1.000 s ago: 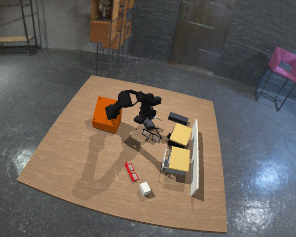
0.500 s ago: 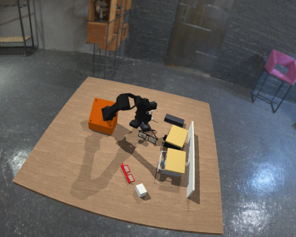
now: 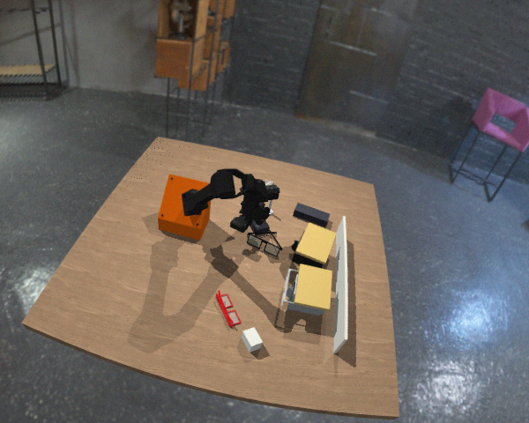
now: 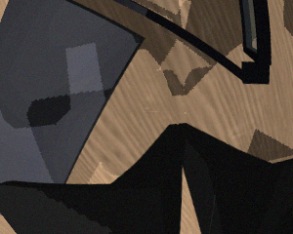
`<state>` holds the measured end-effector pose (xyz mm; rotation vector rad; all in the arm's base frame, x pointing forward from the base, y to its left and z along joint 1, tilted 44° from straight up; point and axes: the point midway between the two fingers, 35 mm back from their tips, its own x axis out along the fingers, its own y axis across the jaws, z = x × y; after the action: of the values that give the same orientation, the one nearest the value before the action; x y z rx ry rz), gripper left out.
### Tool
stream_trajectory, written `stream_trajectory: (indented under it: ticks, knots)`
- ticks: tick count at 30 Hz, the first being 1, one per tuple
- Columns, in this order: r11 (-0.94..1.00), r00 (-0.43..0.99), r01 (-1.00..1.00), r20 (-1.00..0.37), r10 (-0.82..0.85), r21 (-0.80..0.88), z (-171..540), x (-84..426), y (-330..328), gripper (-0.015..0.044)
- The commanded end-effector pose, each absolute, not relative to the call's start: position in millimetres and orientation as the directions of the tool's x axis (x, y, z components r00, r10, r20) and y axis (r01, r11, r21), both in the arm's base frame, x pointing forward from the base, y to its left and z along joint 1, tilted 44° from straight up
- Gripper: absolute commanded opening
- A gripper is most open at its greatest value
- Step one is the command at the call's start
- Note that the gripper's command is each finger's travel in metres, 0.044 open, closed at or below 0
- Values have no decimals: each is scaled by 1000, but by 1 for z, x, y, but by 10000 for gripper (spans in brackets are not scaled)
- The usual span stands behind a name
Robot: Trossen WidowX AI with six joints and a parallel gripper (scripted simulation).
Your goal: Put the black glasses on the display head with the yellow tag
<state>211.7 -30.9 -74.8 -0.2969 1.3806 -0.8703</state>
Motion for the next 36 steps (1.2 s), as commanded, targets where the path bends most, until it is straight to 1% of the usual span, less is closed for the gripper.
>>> stream_trajectory:
  ticks: [1, 36]
  knots:
    - [665, -49, 359, -725, -688, -655, -76, 213, -30, 0]
    - [666, -48, 359, -726, -686, -653, -89, 222, -16, 0]
